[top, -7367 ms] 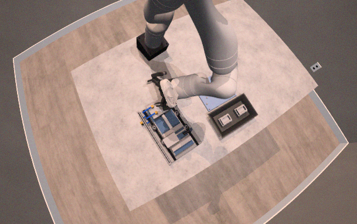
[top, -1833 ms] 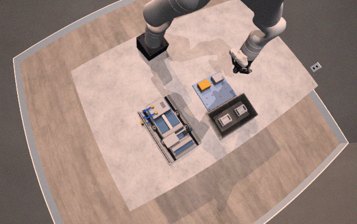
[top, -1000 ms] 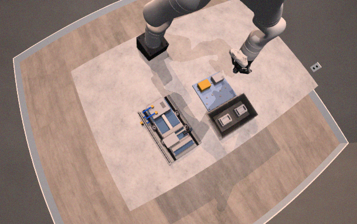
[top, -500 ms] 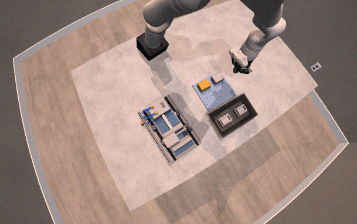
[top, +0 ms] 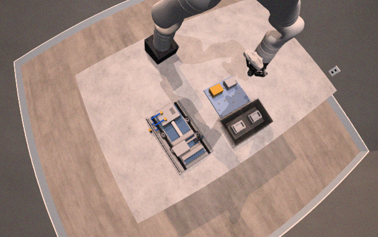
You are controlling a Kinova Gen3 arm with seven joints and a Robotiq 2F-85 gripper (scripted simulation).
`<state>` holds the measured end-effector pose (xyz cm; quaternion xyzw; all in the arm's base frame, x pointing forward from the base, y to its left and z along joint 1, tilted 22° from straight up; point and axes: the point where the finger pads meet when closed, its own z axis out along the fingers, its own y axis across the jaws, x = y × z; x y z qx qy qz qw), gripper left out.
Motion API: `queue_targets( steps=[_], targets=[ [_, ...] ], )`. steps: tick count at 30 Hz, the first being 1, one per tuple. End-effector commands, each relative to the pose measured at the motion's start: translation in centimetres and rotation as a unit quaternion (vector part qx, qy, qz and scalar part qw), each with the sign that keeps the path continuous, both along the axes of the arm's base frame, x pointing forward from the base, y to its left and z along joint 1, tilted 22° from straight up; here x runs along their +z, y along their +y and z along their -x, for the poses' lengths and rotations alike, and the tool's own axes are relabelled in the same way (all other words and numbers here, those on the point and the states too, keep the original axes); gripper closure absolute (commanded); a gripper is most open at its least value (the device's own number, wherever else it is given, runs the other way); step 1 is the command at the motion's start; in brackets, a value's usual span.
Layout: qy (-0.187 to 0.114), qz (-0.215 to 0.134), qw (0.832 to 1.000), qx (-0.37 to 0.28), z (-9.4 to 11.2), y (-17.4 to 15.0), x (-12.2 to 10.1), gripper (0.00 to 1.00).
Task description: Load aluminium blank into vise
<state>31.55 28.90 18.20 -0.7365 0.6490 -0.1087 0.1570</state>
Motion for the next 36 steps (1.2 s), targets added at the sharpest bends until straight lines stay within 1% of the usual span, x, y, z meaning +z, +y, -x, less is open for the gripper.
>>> queue_targets(
  steps=[1, 11, 13, 21, 31, 36],
  targets=[
    [-0.004, 0.000, 1.000, 0.001, 0.0, -0.1, 1.0, 1.00],
    [-0.004, 0.000, 1.000, 0.001, 1.0, -0.3, 3.6, 1.00],
    [-0.004, 0.000, 1.000, 0.001, 1.0, -0.3, 3.6, 1.00],
    [-0.004, 0.000, 1.000, 0.002, 1.7, -0.4, 5.2, 1.00],
    [-0.004, 0.002, 1.000, 0.002, 2.1, -0.6, 5.7, 1.00],
    [-0.004, 0.000, 1.000, 0.002, 1.9, -0.4, 5.9, 1.00]
  ],
)
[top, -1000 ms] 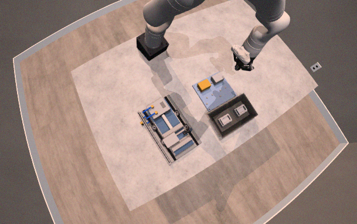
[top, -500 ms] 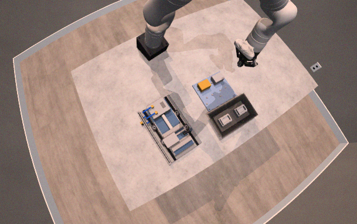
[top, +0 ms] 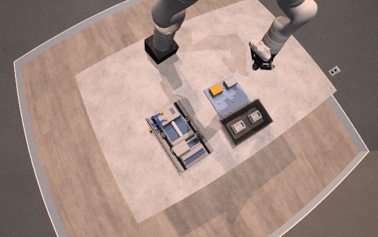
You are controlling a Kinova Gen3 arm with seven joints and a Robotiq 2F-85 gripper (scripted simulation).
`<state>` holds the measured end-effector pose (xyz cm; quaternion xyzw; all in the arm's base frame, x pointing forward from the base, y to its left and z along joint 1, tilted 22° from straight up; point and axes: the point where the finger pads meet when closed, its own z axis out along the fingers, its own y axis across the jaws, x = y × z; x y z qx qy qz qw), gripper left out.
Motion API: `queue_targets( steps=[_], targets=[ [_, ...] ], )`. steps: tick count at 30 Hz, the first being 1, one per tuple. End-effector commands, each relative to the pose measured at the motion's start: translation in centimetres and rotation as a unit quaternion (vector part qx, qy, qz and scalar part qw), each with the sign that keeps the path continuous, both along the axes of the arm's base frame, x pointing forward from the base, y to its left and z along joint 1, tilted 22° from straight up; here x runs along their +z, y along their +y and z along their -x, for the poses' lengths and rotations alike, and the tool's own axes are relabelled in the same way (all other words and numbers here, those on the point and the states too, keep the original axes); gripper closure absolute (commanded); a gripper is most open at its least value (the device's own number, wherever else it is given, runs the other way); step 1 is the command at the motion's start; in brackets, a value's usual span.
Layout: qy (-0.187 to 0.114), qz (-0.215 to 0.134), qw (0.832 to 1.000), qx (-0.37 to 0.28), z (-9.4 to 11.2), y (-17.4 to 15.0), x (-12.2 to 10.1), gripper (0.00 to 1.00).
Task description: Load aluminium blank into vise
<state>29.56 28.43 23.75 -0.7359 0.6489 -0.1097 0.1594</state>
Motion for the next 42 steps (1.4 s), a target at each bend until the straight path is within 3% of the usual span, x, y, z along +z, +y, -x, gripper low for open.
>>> queue_targets(
  steps=[1, 4, 9, 11, 16, 19, 42],
  targets=[
    [-0.002, 0.001, 1.000, 0.002, -0.3, 0.1, 0.5, 1.00],
    [-0.002, 0.005, 1.000, 0.001, -2.1, 0.4, 1.3, 1.00],
    [0.001, 0.006, 1.000, 0.002, -7.8, 1.0, 3.5, 1.00],
    [0.001, 0.006, 1.000, 0.002, -7.8, 1.0, 3.5, 1.00],
    [0.002, 0.007, 1.000, 0.001, -13.7, 0.5, 5.7, 1.00],
    [0.000, 0.004, 1.000, 0.001, -15.3, 0.4, 6.2, 1.00],
    [-0.002, 0.004, 1.000, 0.003, -15.7, 0.4, 5.5, 1.00]
  ],
)
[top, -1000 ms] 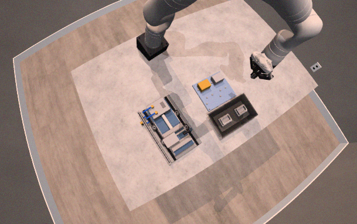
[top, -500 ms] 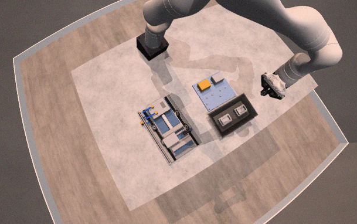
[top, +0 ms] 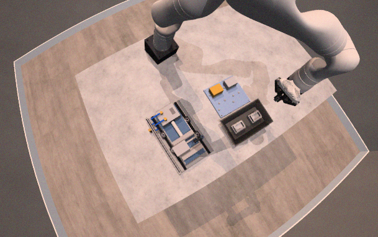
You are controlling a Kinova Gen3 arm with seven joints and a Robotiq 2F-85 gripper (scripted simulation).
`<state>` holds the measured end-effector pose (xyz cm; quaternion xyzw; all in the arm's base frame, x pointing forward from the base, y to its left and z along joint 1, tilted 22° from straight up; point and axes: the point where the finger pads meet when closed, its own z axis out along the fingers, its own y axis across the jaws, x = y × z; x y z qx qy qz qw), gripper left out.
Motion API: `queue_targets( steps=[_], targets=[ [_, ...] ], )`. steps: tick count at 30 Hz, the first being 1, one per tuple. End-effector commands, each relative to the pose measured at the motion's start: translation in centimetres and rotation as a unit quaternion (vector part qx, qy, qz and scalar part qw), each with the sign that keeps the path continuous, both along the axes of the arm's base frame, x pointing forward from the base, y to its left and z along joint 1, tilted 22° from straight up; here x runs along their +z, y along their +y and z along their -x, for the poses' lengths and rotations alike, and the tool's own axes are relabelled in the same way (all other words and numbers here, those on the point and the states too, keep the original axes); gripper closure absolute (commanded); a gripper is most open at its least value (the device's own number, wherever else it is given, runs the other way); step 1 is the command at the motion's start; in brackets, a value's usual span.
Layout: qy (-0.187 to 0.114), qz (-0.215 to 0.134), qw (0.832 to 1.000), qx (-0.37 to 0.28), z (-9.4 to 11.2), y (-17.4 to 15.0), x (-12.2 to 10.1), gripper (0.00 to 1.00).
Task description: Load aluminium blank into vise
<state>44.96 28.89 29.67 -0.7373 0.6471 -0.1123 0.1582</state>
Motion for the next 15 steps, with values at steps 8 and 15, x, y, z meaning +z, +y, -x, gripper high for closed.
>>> queue_targets(
  steps=[8, 15],
  targets=[
    [0.000, 0.001, 1.000, 0.001, -0.7, 0.1, -1.3, 1.00],
    [0.000, 0.001, 1.000, 0.001, -1.2, 0.2, -2.6, 1.00]
  ],
)
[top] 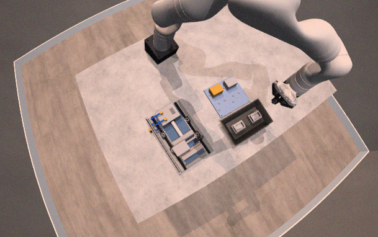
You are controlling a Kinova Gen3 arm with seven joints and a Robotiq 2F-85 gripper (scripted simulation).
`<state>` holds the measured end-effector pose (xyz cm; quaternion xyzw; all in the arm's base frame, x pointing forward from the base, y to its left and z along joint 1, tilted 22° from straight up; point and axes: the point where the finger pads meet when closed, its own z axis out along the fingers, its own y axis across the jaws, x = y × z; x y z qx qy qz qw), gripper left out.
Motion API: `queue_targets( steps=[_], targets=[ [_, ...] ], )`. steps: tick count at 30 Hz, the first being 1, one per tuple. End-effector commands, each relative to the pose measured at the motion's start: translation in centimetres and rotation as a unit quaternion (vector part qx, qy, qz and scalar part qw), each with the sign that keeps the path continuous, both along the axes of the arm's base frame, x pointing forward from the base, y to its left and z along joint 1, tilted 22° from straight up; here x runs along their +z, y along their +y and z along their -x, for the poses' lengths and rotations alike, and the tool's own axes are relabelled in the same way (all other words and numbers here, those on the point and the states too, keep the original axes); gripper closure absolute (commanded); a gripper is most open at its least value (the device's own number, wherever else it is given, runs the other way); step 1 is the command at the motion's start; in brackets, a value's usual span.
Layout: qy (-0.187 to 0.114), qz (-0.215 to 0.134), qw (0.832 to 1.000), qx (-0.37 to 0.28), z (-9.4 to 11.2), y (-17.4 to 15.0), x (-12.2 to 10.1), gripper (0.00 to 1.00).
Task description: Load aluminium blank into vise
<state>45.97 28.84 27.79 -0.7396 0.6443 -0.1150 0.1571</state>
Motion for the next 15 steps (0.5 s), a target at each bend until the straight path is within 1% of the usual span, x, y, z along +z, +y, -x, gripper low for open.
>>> queue_targets(
  steps=[1, 15],
  targets=[
    [0.001, -0.002, 1.000, -0.002, -0.3, 0.3, -0.9, 1.00],
    [0.001, -0.002, 1.000, -0.002, -1.1, 0.5, -2.8, 1.00]
  ],
)
